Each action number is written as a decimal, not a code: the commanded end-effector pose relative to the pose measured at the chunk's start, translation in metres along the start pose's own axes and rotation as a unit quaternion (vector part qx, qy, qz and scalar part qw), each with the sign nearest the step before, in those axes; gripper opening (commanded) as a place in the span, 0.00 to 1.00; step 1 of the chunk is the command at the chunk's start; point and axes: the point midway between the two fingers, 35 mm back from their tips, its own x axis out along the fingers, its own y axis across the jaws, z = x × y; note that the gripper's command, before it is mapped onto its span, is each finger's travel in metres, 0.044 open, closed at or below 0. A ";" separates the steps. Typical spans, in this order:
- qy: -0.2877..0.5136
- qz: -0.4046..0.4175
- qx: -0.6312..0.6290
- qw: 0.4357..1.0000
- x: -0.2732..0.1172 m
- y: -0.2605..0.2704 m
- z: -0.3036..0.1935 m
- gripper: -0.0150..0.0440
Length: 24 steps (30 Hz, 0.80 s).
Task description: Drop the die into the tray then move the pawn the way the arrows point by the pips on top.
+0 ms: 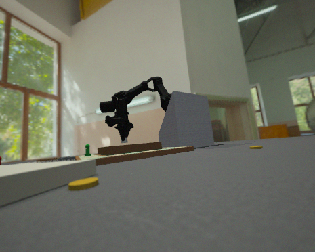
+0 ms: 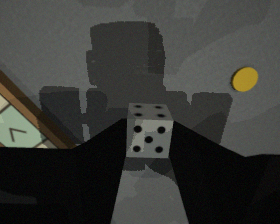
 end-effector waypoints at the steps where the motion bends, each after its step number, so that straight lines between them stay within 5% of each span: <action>1: -0.004 0.000 0.003 1.000 -0.022 0.000 0.003 0.25; 11: -0.010 -0.006 0.000 1.000 -0.073 -0.006 0.000 0.25; 24: -0.007 0.002 -0.163 0.987 -0.066 0.034 0.002 0.25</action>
